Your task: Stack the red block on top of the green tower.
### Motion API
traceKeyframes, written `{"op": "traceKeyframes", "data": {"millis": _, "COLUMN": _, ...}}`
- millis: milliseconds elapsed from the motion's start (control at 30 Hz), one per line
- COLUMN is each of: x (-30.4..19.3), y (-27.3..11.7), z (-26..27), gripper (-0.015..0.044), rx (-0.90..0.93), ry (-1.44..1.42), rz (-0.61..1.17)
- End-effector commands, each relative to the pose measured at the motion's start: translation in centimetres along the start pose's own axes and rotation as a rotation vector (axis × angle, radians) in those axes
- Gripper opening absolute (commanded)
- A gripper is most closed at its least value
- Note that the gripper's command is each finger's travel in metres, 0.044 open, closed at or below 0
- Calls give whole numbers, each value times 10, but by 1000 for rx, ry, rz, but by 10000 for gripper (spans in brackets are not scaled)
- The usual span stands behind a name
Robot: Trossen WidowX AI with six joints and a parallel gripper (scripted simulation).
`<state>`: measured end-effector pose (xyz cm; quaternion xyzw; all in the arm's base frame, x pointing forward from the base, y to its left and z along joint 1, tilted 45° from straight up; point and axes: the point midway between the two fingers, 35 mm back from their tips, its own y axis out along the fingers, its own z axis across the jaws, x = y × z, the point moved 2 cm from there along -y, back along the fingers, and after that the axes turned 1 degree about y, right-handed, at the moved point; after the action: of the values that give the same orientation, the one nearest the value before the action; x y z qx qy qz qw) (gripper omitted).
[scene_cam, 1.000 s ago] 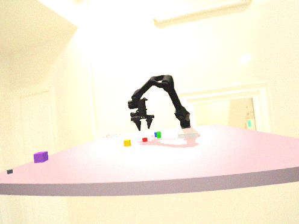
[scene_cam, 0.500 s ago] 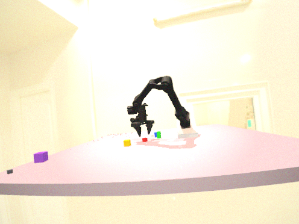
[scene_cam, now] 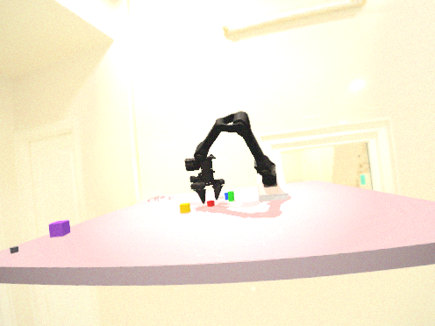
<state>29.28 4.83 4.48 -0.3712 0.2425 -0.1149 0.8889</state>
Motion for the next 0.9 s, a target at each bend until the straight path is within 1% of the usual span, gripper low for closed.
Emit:
{"op": "traceKeyframes", "data": {"millis": 0, "x": -1, "y": 6, "z": 0, "gripper": 440, "rx": 4, "ry": 5, "rz": 4}}
{"op": "traceKeyframes", "data": {"millis": 167, "x": -1, "y": 13, "z": 0, "gripper": 440, "rx": 5, "ry": 5, "rz": 4}}
{"op": "traceKeyframes", "data": {"millis": 600, "x": -1, "y": 13, "z": 0, "gripper": 440, "rx": 5, "ry": 5, "rz": 4}}
{"op": "traceKeyframes", "data": {"millis": 867, "x": -1, "y": 13, "z": 0, "gripper": 230, "rx": 5, "ry": 5, "rz": 4}}
